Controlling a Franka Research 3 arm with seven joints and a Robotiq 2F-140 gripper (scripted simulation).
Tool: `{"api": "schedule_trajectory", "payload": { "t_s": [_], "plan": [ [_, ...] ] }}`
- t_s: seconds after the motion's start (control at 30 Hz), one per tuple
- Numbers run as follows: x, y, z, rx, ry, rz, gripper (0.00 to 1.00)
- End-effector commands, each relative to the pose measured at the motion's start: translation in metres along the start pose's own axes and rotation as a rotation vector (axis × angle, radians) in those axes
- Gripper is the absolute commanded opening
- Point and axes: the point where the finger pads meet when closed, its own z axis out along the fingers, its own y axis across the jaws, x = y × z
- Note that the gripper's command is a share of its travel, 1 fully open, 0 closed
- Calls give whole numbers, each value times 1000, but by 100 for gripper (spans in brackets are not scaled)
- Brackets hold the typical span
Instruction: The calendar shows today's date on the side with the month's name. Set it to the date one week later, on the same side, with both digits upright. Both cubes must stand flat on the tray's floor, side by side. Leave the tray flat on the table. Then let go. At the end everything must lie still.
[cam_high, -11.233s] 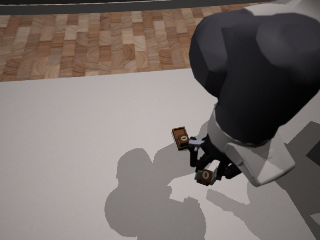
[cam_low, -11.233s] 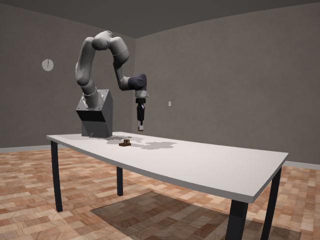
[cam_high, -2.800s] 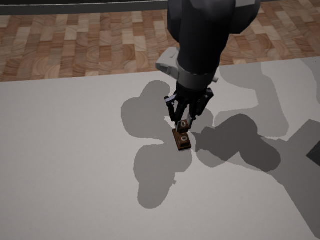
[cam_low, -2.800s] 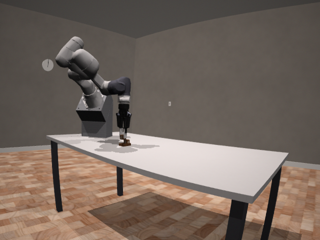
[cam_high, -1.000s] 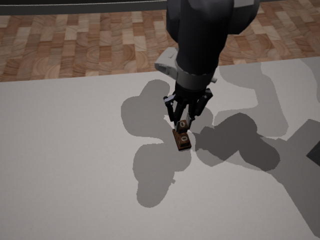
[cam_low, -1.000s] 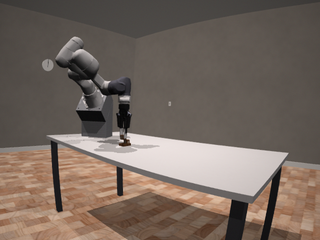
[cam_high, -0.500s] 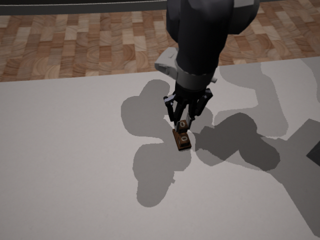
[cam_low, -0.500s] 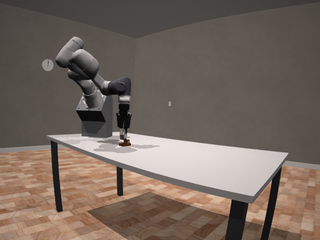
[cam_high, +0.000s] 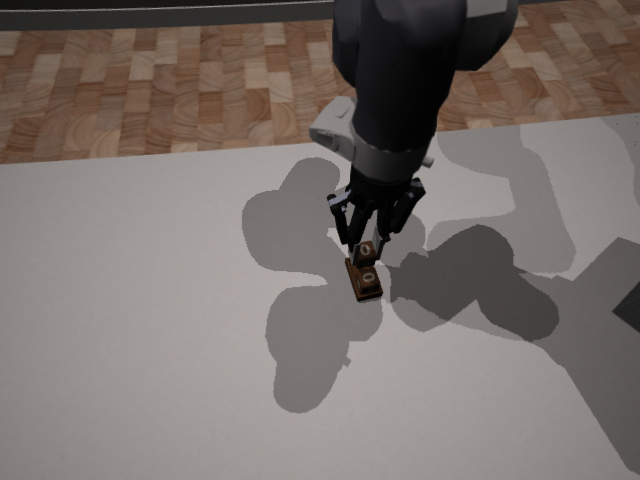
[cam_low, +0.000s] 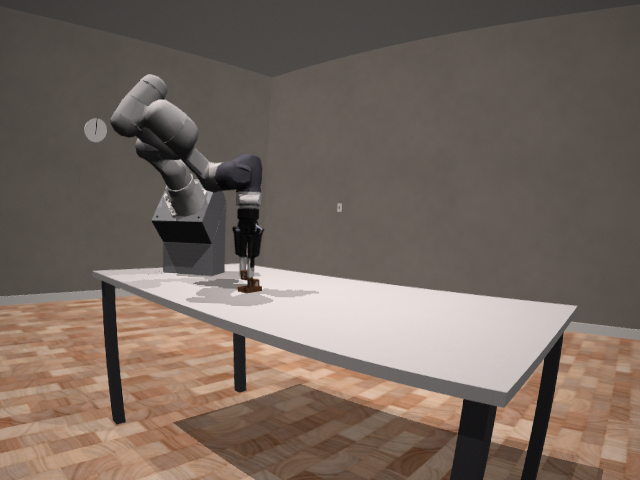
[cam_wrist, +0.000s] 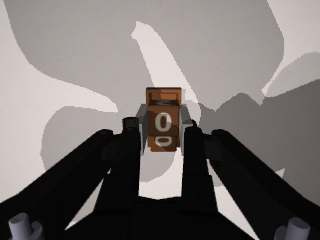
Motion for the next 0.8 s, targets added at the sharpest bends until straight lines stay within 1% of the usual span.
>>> {"api": "schedule_trajectory", "payload": {
  "t_s": [0.0,0.77],
  "plan": [
    [1,-1,2,3,3,7,17],
    [1,-2,19,3,3,7,17]
  ]
}}
